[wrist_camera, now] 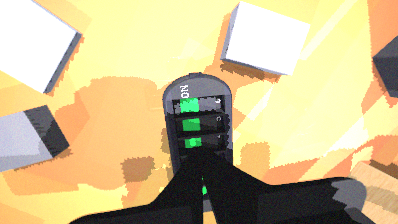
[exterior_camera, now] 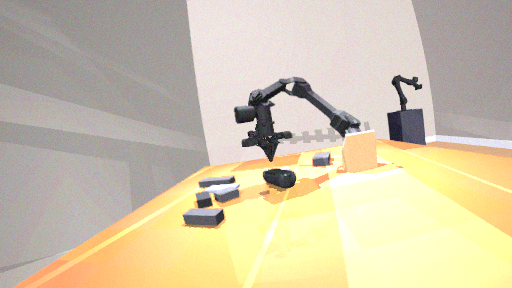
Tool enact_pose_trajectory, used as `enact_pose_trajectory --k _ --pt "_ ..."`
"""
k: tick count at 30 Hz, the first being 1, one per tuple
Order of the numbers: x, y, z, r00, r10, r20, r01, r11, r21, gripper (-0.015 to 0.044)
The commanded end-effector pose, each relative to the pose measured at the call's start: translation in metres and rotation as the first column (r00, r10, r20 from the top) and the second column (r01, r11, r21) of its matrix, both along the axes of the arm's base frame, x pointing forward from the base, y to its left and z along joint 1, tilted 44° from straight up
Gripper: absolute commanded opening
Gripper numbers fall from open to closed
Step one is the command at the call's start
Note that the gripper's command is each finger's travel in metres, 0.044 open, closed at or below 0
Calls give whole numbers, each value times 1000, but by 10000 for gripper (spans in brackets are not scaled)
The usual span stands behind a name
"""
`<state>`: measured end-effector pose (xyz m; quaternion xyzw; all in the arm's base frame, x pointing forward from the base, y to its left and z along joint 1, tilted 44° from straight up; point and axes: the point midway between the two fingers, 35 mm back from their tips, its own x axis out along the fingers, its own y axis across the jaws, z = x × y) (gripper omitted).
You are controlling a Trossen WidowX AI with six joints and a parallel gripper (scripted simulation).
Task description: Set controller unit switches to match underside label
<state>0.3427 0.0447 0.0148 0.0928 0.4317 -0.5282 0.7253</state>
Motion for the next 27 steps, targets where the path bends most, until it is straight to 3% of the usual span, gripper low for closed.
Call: enact_pose_trajectory --k 1,27 --pt "-20 15 -12 1000 6 -7 -6 1000 0 0" --pt "-20 15 -12 1000 6 -7 -6 1000 0 0"
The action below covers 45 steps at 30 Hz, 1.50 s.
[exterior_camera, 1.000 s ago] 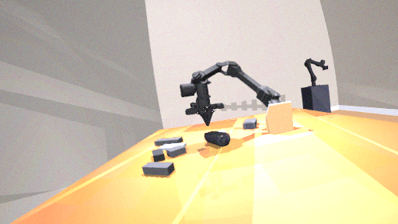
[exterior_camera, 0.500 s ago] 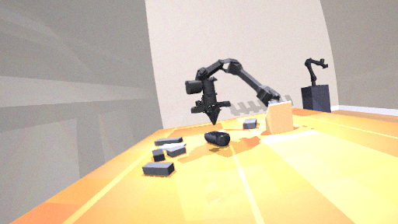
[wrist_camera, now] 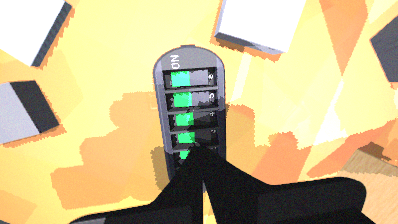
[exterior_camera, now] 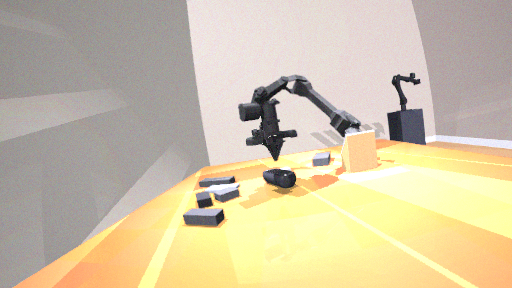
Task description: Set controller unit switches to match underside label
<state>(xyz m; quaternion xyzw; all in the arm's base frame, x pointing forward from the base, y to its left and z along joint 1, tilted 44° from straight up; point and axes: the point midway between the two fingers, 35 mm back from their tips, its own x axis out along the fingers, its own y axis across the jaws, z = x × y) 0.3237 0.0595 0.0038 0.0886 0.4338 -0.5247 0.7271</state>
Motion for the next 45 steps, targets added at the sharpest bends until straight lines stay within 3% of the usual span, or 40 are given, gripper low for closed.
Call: enact_pose_trajectory --k 1,10,22,45 --pt "-1 0 0 1000 -5 -2 5 1000 2 0" --pt "0 0 -1 1000 -7 -4 7 1000 0 0" --pt "44 1 -37 984 -136 -111 123 986 -115 0" --pt "48 -20 -61 984 -138 -112 125 985 -118 0"
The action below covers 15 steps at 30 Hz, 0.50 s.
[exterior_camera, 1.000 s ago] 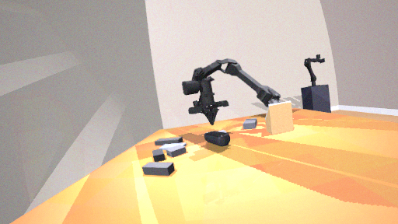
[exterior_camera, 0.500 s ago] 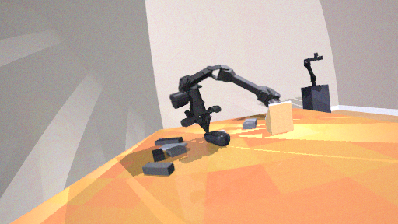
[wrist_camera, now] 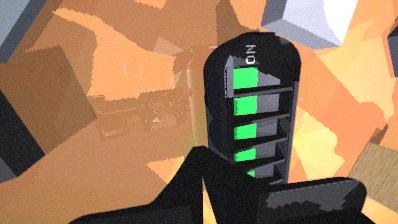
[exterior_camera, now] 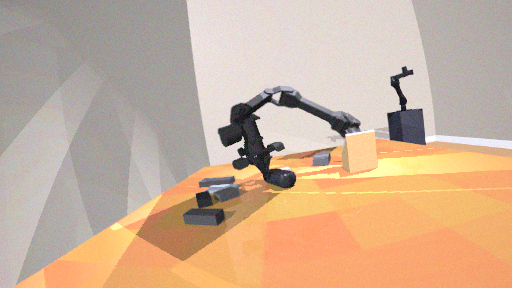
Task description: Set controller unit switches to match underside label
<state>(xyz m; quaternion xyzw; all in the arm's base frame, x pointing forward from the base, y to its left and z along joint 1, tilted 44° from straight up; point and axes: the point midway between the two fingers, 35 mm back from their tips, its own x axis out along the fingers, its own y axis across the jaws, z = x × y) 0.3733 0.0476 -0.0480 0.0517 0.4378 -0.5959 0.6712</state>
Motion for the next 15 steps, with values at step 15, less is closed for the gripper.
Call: enact_pose_trajectory --k 15 --pt "-1 -20 -21 1000 -3 -15 3 1000 -9 0"
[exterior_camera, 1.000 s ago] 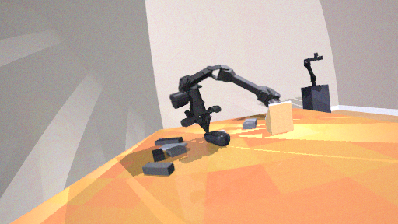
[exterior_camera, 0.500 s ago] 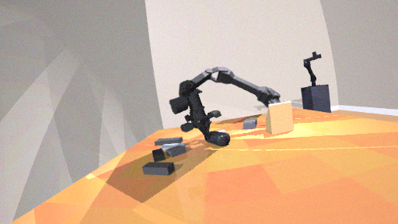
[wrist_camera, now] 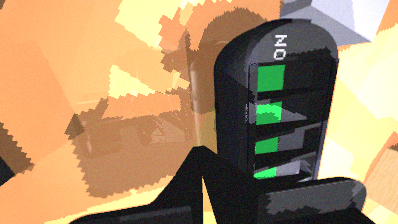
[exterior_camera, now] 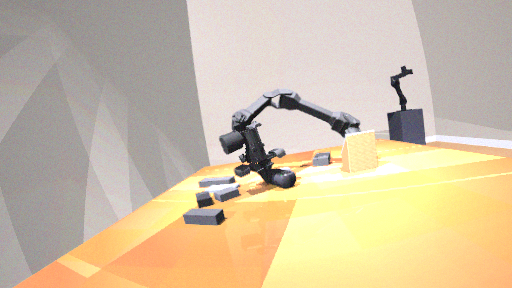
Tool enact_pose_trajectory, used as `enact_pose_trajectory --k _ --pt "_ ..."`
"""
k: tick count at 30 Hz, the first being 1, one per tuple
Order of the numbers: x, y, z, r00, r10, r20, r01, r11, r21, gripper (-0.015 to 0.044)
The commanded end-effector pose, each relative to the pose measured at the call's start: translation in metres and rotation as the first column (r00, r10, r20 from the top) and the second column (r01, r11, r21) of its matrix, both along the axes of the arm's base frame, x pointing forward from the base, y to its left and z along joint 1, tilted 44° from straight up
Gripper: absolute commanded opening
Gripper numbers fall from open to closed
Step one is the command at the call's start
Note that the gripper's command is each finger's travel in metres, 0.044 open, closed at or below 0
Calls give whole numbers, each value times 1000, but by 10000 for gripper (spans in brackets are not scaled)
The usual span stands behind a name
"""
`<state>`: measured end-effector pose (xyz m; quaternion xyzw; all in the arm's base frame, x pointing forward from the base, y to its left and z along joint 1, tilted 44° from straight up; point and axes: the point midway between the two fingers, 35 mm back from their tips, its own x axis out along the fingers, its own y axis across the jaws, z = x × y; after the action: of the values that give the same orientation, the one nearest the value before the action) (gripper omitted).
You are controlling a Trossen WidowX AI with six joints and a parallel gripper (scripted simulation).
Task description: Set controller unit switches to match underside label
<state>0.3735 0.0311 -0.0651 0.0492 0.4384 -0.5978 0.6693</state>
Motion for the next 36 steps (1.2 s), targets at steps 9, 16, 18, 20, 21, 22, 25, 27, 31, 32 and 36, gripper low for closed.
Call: enact_pose_trajectory --k 9,16,18,20,21,22,25,27,31,32,36 --pt "-2 -4 -3 1000 0 -9 0 1000 -5 0" --pt "-5 -5 -2 1000 0 -10 0 1000 -5 0" --pt "-5 -5 -2 1000 0 -10 0 1000 -5 0" --pt "-6 -6 -2 1000 0 -10 0 1000 -5 0" --pt "-6 -6 -2 1000 0 -10 0 1000 -5 0" --pt "-6 -6 -2 1000 0 -10 0 1000 -5 0" --pt "-8 -7 -1 1000 0 -10 0 1000 -5 0" --pt "-10 -8 0 1000 0 -10 0 1000 -5 0" --pt "-14 -10 2 1000 0 -10 0 1000 -6 0" --pt "-8 -3 1 1000 2 2 -2 1000 0 0" --pt "-5 24 26 1000 0 -8 0 1000 -2 0"
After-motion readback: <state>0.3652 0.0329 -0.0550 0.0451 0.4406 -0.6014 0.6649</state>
